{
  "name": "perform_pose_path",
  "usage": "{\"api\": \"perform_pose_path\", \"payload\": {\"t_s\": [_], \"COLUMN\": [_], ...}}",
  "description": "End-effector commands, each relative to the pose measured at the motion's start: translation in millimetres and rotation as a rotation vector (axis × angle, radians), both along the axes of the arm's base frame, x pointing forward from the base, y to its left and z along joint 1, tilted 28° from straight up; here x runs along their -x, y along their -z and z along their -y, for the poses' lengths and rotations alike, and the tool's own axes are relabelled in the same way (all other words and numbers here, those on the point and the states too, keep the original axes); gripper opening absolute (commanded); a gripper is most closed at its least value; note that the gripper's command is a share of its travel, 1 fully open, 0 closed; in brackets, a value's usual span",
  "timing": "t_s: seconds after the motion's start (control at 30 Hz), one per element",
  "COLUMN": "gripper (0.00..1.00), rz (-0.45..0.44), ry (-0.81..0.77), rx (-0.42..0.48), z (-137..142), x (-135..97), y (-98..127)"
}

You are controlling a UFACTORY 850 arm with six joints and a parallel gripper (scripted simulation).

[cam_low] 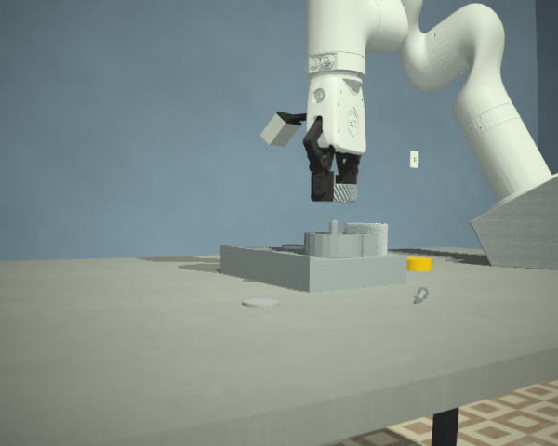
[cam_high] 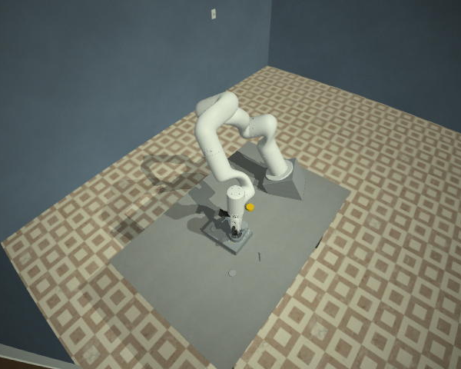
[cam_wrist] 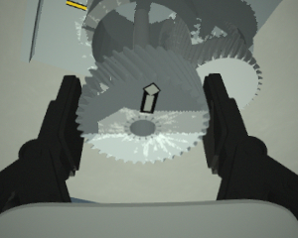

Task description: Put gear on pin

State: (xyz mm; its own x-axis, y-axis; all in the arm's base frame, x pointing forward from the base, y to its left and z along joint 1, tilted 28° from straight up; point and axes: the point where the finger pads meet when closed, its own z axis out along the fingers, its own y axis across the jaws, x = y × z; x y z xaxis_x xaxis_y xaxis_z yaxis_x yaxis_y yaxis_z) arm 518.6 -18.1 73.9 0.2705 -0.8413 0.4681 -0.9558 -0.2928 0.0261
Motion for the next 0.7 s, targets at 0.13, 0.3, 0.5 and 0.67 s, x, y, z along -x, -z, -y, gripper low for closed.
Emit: {"api": "perform_pose_path", "payload": {"t_s": [0.13, 0.3, 0.5, 0.67], "gripper": [0.0, 0.0, 0.0, 0.0], "rz": [0.001, 0.001, 0.001, 0.001], "ry": [-0.001, -0.002, -0.002, -0.002], "rx": [0.0, 0.0, 0.0, 0.0], "z": [0.8, 4.4, 8.8, 9.8], "x": [-1.0, -2.0, -3.1, -3.4], "y": [1.6, 8.4, 16.7, 18.6]}}
